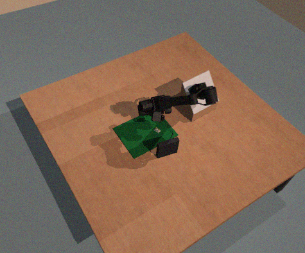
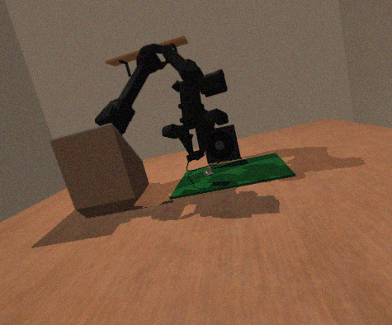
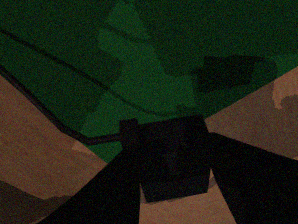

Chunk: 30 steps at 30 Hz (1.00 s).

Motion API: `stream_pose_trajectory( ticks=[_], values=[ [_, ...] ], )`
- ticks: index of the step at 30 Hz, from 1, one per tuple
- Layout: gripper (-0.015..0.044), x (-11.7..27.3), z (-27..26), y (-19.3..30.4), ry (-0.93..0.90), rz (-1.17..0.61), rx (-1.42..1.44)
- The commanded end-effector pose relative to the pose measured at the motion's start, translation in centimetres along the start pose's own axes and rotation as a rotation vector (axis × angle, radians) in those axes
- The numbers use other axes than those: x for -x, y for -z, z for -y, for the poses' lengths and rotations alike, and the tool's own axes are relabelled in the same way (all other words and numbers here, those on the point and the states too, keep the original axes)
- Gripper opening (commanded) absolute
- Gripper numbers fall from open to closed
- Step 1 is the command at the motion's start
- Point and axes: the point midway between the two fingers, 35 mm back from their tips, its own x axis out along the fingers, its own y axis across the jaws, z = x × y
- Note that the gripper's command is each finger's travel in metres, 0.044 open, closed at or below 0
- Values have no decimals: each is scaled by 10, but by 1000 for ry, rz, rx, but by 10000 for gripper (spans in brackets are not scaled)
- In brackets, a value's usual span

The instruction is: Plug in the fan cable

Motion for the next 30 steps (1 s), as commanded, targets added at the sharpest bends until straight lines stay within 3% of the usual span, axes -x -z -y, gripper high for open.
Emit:
stream_pose_trajectory(
  ticks=[1,30],
  values=[
    [0,-2,-1,1,-19,24,-138],
    [0,-5,0,10,-175,129,-1118]
  ],
)
